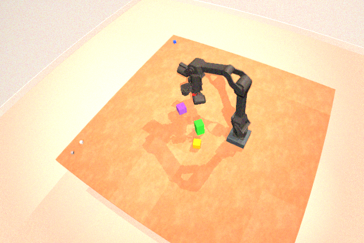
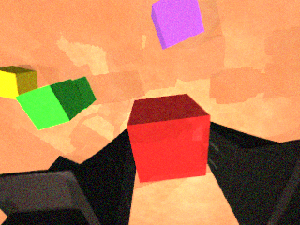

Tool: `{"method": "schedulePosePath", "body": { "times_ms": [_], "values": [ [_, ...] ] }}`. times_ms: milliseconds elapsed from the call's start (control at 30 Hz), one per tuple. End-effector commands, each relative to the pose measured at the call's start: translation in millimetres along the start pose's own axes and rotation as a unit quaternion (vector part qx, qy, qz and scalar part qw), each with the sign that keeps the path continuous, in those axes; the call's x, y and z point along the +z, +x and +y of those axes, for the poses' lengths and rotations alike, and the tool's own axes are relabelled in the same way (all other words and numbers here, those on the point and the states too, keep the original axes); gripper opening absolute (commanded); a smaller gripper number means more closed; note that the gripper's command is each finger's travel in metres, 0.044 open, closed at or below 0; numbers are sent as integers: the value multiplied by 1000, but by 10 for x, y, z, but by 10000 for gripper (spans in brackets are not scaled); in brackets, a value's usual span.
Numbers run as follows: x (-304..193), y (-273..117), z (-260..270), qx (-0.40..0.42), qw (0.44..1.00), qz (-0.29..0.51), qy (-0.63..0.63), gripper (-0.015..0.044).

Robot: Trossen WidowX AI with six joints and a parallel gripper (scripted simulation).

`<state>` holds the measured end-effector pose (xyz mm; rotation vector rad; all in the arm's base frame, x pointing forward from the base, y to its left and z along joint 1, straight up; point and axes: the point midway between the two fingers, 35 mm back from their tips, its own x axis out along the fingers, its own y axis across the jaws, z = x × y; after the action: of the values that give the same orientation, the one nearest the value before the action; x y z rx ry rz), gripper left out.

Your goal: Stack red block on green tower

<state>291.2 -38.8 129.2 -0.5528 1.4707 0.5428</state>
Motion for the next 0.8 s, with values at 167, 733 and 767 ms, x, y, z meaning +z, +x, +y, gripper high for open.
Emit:
{"method": "schedulePosePath", "body": {
  "times_ms": [167, 733, 767],
  "values": [
    [127, -10, 482, 2, 1000, 1, 2, 0],
    [154, 24, 1293, 6, 1000, 0, 2, 0],
    [151, 26, 1314, 6, 1000, 0, 2, 0]
  ]
}}
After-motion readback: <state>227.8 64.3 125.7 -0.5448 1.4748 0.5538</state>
